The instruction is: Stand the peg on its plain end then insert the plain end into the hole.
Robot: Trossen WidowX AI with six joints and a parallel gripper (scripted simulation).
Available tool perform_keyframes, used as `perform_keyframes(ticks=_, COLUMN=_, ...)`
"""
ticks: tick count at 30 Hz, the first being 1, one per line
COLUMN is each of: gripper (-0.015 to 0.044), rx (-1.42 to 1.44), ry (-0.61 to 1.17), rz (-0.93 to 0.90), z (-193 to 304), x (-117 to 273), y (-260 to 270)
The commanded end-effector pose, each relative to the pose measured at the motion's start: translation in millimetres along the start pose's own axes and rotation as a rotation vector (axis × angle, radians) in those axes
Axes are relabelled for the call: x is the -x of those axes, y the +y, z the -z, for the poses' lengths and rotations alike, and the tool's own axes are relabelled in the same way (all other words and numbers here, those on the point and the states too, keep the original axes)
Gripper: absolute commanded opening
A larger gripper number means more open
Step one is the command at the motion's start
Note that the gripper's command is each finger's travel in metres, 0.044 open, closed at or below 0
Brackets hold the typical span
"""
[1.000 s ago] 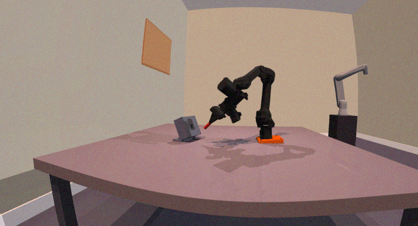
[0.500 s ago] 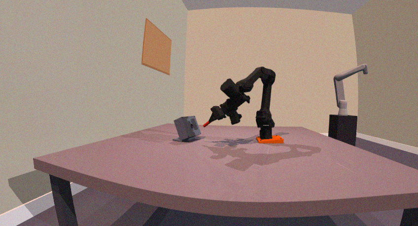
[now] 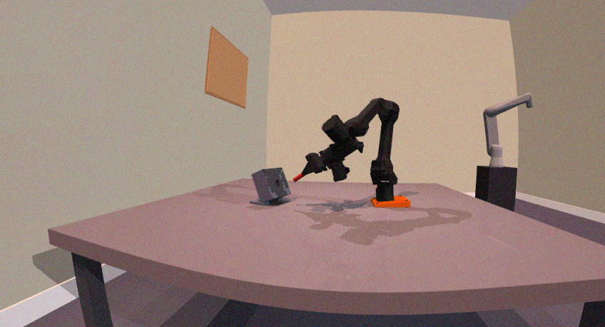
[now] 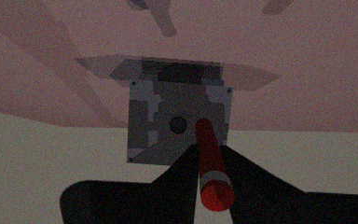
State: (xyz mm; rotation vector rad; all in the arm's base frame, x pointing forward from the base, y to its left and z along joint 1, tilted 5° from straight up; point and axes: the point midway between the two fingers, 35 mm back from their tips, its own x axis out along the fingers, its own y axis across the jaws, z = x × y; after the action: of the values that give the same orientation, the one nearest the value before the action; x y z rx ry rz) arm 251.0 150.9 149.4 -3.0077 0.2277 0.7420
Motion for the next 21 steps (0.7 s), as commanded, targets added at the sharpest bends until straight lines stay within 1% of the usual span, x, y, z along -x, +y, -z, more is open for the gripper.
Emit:
perform_keyframes(ticks=1, gripper=0.0, rx=-0.003, ry=0.016, rz=-0.007, z=1.4, x=-3.6, y=1.6)
perform_keyframes(ticks=21, gripper=0.0, rx=-0.026, ry=0.069, rz=-0.015, z=6.7, x=-20.7, y=5.1)
